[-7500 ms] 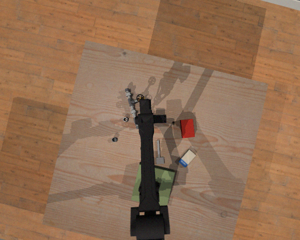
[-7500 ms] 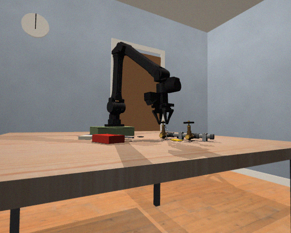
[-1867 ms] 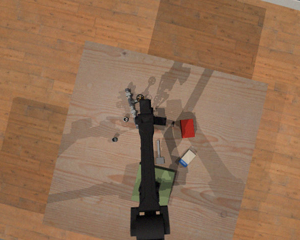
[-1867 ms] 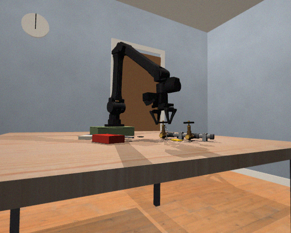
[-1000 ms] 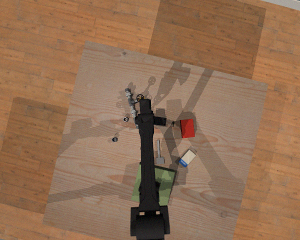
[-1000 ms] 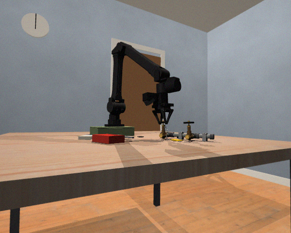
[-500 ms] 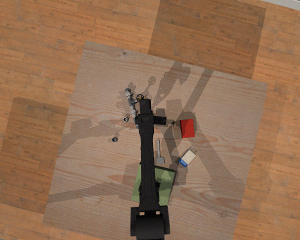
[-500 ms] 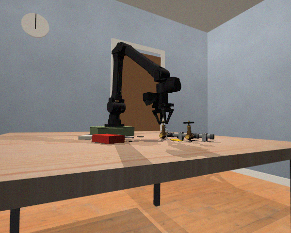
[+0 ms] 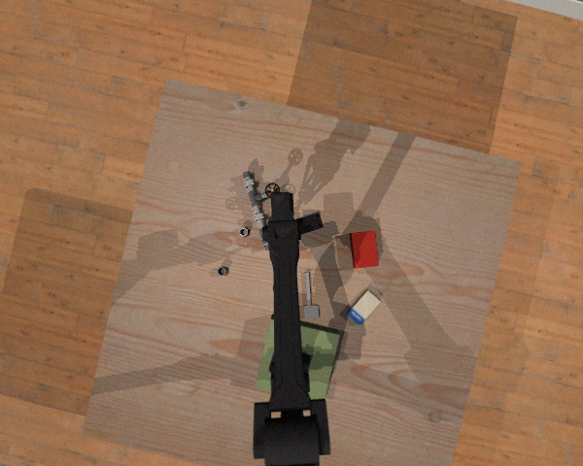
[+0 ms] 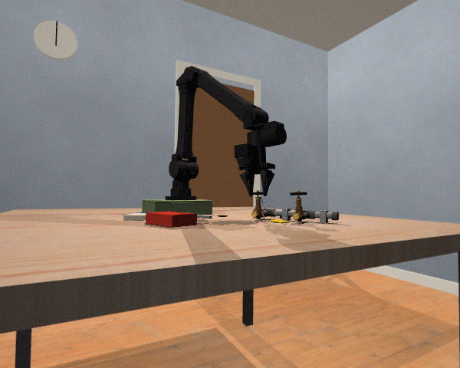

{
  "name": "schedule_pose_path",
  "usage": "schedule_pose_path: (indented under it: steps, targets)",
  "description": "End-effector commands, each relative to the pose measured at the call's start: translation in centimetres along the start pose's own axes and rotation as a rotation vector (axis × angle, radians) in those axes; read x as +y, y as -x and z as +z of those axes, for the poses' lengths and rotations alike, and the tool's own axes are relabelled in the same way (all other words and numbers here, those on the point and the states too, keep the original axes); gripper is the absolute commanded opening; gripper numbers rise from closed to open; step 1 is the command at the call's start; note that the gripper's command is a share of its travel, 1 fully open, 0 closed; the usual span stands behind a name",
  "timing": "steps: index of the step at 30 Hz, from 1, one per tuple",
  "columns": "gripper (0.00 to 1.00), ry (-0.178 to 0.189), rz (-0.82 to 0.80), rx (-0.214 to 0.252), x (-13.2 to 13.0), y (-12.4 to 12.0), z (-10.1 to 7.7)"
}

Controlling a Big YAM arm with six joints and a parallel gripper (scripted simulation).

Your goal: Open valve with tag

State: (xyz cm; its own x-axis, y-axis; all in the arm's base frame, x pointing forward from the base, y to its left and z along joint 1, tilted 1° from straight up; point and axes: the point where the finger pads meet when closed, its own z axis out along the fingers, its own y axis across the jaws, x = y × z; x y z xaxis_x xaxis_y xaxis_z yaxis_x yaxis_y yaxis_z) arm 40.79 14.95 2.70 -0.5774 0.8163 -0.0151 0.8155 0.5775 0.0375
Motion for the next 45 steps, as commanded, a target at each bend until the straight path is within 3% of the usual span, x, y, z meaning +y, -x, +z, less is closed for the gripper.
schedule_pose_path:
  steps: [1, 7, 9, 12, 24, 26, 27, 40, 45]
  targets:
    - [0.0, 0.029, -0.297, -0.01, 1.15, 0.18, -1.36]
    - [0.0, 0.026, -0.645, -0.014, 1.13, 0.3, -1.36]
    - [0.0, 0.026, -0.645, -0.014, 1.13, 0.3, -1.36]
    - [0.0, 0.027, -0.871, -0.017, 1.13, 0.31, -1.37]
    - [0.0, 0.015, -1.507, -0.023, 1.13, 0.35, -1.38]
    - [0.0, 0.015, -1.507, -0.023, 1.13, 0.35, -1.38]
    - [0.0, 0.016, -1.639, -0.026, 1.13, 0.36, -1.38]
    - [0.0, 0.01, -2.328, -0.038, 1.11, 0.4, -1.37]
    - [0.0, 0.009, -2.407, -0.038, 1.1, 0.4, -1.36]
